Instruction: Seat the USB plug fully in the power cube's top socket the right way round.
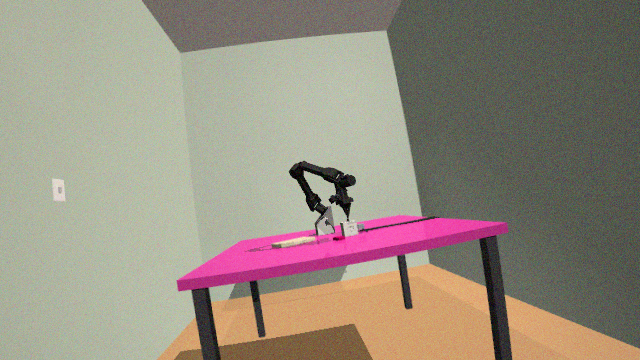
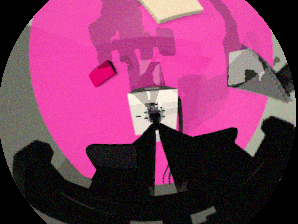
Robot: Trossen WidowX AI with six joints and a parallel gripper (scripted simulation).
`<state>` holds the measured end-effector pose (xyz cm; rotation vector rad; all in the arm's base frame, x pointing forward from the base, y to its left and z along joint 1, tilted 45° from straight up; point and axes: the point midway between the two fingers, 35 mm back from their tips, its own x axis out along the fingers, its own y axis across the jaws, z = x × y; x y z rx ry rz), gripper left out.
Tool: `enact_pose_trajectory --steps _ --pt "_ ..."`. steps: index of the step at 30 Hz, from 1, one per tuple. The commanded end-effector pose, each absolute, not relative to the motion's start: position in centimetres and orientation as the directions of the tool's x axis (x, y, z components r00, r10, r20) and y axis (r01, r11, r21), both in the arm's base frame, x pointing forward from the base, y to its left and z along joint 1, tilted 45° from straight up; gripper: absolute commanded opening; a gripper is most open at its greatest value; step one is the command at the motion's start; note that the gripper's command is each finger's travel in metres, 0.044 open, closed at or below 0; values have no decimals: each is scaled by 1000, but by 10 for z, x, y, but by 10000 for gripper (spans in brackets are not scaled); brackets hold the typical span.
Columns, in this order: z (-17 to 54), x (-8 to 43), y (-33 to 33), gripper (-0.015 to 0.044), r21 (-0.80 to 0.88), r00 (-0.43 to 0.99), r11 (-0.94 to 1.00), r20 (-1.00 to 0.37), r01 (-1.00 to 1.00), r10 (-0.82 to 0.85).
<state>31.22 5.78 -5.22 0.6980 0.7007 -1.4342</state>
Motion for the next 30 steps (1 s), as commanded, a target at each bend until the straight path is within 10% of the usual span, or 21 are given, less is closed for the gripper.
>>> enact_pose_trajectory --steps 1,30 --pt "-54 312 55 0 4 14 18 -779 1000 -627" --pt "-52 312 58 95 7 17 19 -782 1000 -623"
